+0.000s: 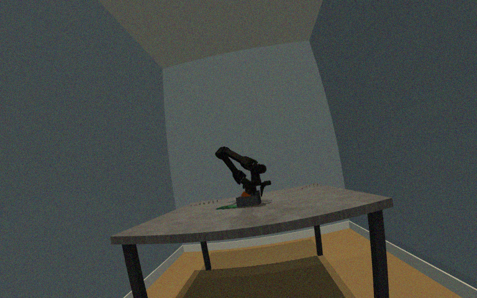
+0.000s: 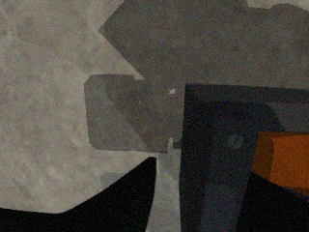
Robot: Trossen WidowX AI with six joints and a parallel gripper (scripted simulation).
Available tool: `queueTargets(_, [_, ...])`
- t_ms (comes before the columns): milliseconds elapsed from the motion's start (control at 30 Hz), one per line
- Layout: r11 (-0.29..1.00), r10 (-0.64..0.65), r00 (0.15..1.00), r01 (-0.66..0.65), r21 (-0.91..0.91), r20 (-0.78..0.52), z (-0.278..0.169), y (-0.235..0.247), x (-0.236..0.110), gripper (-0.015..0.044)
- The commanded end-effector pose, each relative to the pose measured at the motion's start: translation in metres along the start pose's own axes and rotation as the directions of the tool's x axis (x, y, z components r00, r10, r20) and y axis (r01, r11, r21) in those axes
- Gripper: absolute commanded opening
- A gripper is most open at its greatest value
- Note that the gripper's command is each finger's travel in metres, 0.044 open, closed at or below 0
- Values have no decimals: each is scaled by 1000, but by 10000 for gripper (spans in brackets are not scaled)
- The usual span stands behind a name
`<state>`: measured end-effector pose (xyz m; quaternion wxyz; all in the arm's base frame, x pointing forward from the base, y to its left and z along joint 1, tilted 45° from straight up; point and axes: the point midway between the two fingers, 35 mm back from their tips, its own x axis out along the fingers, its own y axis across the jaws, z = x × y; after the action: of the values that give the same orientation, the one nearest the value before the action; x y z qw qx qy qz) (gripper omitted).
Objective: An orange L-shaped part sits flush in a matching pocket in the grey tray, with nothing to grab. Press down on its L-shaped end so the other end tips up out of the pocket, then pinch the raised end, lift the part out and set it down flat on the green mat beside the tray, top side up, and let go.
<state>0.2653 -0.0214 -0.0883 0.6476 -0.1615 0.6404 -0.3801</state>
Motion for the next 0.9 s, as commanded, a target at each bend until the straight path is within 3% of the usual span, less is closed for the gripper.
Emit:
queueTargets(0, [1000, 3, 1000, -3, 3, -3, 0, 3, -6, 180])
queueTargets(267, [1000, 6, 1000, -6, 2, -4, 0, -7, -97, 180])
queueTargets(867, [1000, 10, 1000, -10, -2, 11, 2, -6, -98, 180])
